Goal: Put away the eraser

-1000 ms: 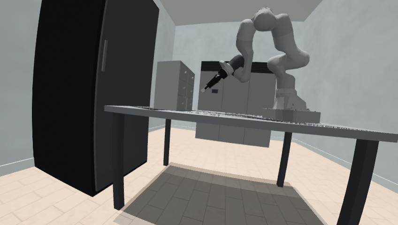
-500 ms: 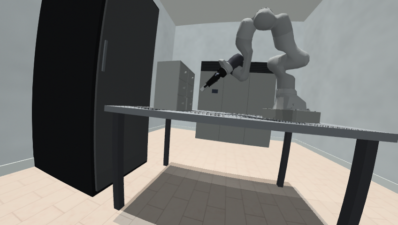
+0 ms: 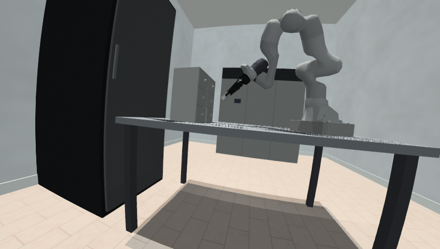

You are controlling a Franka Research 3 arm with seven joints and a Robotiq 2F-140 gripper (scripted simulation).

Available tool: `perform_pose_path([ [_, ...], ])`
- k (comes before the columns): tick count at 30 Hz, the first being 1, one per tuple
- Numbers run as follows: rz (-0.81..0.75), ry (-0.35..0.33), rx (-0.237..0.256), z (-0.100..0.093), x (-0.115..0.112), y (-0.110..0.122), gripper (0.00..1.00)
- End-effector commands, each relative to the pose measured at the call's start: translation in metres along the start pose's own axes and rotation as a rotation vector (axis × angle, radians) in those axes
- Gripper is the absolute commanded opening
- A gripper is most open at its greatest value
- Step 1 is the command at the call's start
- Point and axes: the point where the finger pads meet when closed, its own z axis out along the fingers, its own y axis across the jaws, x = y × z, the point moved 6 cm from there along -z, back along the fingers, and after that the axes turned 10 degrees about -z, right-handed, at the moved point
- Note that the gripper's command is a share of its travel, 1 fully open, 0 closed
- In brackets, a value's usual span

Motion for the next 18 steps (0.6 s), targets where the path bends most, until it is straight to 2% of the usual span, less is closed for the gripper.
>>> perform_pose_path([
  [1,0.024,-0.015,0.007,0.0006,-0.0027,-0.0016,0.00],
  [11,0.024,-0.015,0.007,0.0006,-0.0027,-0.0016,0.00],
  [12,0.025,-0.040,0.043,-0.0016,0.0009,-0.0084,0.00],
  [18,0.025,-0.040,0.043,-0.0016,0.0009,-0.0084,0.00],
])
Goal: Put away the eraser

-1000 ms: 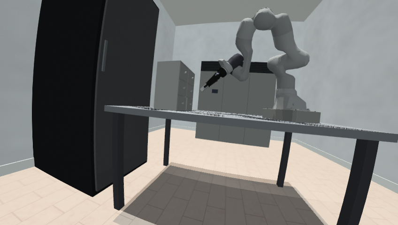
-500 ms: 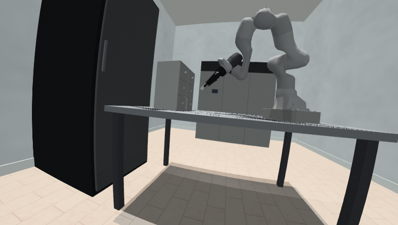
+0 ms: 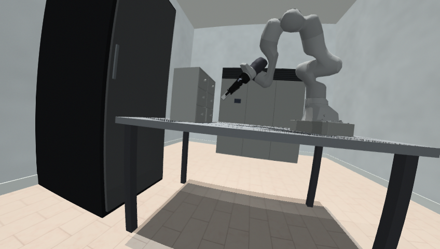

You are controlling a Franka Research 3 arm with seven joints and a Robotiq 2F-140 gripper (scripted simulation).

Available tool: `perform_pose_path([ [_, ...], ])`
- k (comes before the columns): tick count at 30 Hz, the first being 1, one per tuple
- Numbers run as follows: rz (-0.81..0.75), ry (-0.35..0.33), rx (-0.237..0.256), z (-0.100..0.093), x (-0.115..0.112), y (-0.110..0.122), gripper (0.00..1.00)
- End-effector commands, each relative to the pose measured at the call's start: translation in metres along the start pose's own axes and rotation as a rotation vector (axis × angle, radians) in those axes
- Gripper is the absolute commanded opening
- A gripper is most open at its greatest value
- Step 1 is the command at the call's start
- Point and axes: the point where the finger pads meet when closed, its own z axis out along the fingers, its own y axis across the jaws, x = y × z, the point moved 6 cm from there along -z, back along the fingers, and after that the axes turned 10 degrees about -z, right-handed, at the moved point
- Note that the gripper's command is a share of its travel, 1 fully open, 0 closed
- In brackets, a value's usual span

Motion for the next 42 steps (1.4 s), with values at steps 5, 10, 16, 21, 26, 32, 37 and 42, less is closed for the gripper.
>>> perform_pose_path([
  [5,0.025,-0.013,0.004,0.000,-0.002,-0.001,0.00],
  [10,0.025,-0.013,0.004,0.000,-0.002,-0.001,0.00],
  [16,0.026,-0.042,0.035,-0.002,0.000,-0.007,0.00],
  [21,0.026,-0.042,0.035,-0.002,0.000,-0.007,0.00],
  [26,0.026,-0.042,0.035,-0.002,0.000,-0.007,0.00],
  [32,0.026,-0.042,0.035,-0.002,0.000,-0.007,0.00],
  [37,0.028,-0.076,0.062,-0.006,0.001,-0.011,0.00],
  [42,0.028,-0.076,0.062,-0.006,0.001,-0.011,0.00],
])
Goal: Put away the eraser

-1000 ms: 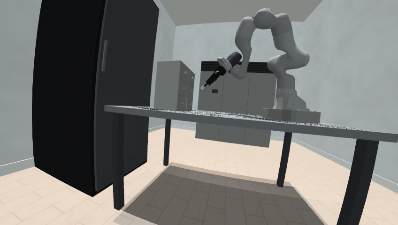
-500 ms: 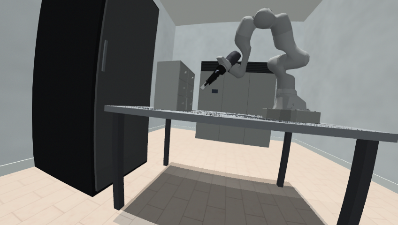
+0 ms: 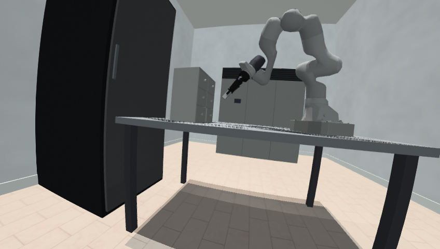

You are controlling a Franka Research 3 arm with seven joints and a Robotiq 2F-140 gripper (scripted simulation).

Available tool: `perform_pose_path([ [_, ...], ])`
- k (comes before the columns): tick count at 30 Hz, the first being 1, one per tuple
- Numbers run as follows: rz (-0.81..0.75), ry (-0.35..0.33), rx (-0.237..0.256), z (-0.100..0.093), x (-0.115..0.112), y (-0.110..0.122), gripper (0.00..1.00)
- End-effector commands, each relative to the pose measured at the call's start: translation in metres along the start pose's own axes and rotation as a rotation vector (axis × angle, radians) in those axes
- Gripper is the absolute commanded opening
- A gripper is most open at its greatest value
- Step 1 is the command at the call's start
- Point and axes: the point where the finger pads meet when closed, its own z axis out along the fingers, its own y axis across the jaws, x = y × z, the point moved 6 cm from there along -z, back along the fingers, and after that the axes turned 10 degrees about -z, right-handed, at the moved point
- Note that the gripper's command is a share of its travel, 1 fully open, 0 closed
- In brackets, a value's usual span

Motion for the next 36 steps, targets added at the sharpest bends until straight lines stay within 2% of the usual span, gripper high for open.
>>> perform_pose_path([
  [1,0.026,-0.007,0.002,-0.001,-0.001,0.000,0.00],
  [2,0.026,-0.007,0.002,-0.001,-0.001,0.000,0.00],
  [3,0.029,-0.046,0.025,-0.005,-0.001,-0.004,0.00],
  [5,0.039,-0.153,0.055,-0.019,-0.005,-0.008,0.00],
  [7,0.055,-0.282,0.050,-0.039,-0.012,-0.006,0.00],
  [8,0.062,-0.337,0.034,-0.050,-0.016,-0.002,0.00],
  [9,0.052,-0.362,0.011,-0.063,-0.022,0.002,0.00],
  [10,0.058,-0.379,0.010,-0.063,-0.021,0.002,0.00],
  [12,0.044,-0.434,-0.040,-0.088,-0.028,0.013,0.00],
  [13,0.053,-0.456,-0.045,-0.087,-0.027,0.013,0.00],
  [15,0.053,-0.456,-0.045,-0.087,-0.027,0.013,0.00],
  [16,0.072,-0.515,-0.078,-0.097,-0.027,0.018,0.00],
  [18,0.081,-0.568,-0.124,-0.113,-0.029,0.026,0.00],
  [20,0.101,-0.612,-0.157,-0.122,-0.028,0.031,0.00],
  [23,0.143,-0.649,-0.175,-0.123,-0.026,0.032,0.00],
  [36,0.143,-0.649,-0.175,-0.123,-0.026,0.032,0.00],
])
